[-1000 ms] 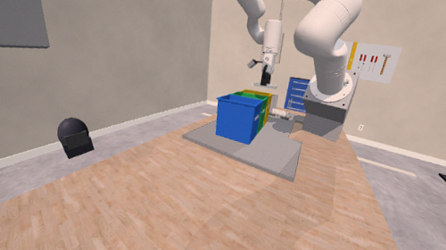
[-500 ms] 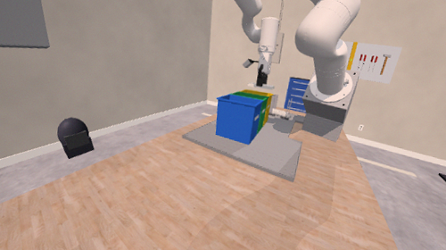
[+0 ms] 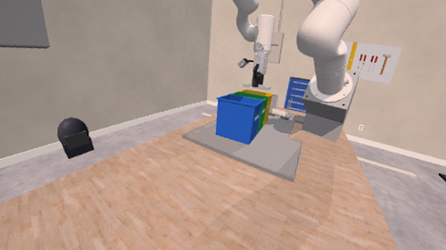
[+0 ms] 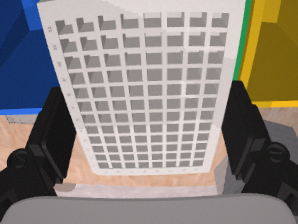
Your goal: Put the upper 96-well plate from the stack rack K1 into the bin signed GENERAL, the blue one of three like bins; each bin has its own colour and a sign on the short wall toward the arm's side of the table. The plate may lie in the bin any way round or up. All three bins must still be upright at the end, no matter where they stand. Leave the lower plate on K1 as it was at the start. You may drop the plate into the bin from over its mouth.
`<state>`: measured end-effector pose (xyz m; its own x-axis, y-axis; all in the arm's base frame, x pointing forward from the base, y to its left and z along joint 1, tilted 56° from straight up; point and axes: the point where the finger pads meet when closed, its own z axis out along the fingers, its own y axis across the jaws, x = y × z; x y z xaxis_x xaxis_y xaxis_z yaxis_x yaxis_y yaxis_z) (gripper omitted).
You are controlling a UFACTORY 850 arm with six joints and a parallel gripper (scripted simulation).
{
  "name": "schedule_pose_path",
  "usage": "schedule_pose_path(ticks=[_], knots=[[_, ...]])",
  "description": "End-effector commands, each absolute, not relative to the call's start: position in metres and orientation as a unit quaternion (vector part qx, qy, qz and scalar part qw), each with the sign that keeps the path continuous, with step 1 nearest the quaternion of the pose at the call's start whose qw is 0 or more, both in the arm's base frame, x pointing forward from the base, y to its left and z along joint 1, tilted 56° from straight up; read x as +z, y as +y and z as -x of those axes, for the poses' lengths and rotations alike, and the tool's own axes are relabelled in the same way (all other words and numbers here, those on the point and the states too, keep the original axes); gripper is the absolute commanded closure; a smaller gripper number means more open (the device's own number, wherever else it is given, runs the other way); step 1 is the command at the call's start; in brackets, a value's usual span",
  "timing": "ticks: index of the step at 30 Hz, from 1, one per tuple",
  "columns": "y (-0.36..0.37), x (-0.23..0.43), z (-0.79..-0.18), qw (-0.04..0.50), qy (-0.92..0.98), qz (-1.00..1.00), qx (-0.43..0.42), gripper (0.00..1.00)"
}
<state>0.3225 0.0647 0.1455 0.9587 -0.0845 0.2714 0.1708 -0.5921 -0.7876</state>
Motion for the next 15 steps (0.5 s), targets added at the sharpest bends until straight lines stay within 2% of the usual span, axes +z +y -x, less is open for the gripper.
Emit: schedule_pose_path(ticks=[1,15], knots=[[0.072,0.157,-0.324,0.45,-0.024,0.881,-0.142,1.0],[0.095,0.189,-0.327,0.45,-0.024,0.881,-0.142,1.0]])
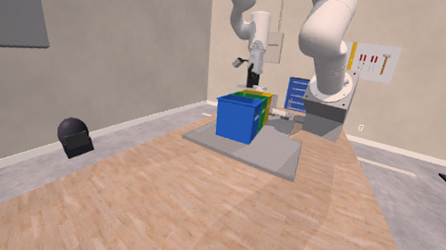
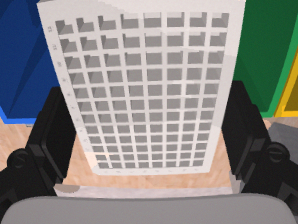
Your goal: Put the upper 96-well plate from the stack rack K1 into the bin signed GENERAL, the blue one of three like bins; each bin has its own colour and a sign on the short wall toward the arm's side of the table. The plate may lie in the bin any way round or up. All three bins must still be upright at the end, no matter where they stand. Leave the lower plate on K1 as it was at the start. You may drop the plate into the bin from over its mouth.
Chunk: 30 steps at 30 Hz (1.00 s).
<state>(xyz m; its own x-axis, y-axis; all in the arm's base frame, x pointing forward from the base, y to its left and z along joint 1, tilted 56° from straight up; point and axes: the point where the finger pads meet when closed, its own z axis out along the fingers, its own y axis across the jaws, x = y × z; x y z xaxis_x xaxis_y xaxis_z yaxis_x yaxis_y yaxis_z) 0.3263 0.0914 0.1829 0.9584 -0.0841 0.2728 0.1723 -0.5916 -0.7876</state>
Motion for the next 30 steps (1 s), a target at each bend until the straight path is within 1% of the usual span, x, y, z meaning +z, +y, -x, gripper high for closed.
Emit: schedule_pose_path(ticks=[1,25,30], knots=[[0.097,0.192,-0.328,0.45,-0.024,0.881,-0.142,1.0],[0.14,0.251,-0.333,0.45,-0.024,0.881,-0.142,1.0],[0.142,0.255,-0.334,0.45,-0.024,0.881,-0.142,1.0]])
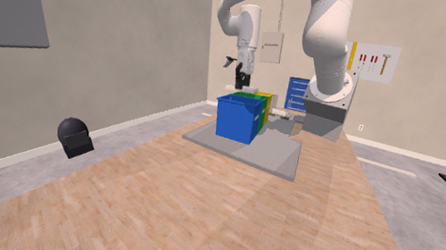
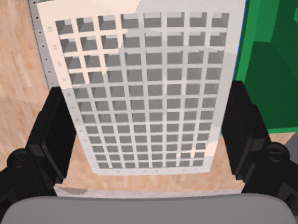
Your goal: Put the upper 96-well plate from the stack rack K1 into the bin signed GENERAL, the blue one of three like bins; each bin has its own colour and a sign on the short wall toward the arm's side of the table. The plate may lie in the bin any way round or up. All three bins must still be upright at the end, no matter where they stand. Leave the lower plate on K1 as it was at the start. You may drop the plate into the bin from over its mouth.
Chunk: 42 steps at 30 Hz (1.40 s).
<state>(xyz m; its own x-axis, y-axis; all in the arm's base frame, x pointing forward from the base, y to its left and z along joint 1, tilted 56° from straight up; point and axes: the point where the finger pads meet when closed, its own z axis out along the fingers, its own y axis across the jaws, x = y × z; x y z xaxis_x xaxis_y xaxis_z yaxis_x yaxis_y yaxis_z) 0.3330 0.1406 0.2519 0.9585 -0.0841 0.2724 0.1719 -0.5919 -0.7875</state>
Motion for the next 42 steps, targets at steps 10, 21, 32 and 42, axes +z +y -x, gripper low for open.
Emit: schedule_pose_path(ticks=[10,21,32,42], knots=[[0.1419,0.2544,-0.3336,0.45,-0.024,0.881,-0.142,1.0],[0.1415,0.2538,-0.3335,0.45,-0.024,0.881,-0.142,1.0],[0.1413,0.2534,-0.3335,0.45,-0.024,0.881,-0.142,1.0],[0.1492,0.2478,-0.3357,0.45,-0.024,0.881,-0.142,1.0]])
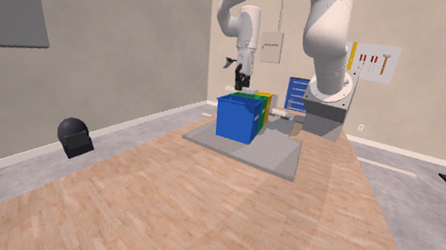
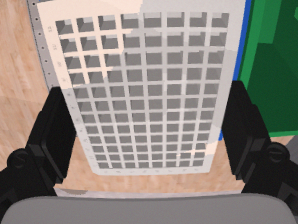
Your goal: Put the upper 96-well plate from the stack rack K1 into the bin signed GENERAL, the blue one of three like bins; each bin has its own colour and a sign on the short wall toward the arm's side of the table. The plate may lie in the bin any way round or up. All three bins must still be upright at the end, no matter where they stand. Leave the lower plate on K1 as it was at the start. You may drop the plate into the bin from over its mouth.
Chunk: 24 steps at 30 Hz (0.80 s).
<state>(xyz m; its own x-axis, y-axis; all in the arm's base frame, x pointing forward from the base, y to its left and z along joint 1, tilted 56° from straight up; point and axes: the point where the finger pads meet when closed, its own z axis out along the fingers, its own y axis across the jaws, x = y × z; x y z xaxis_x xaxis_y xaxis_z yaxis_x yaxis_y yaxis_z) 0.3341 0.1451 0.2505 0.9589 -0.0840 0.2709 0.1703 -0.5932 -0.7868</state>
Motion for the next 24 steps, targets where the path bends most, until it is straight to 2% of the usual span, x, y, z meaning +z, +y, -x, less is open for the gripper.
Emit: schedule_pose_path(ticks=[1,24], knots=[[0.1505,0.2468,-0.3361,0.45,-0.024,0.881,-0.142,1.0],[0.1558,0.2429,-0.3377,0.45,-0.024,0.881,-0.142,1.0]])
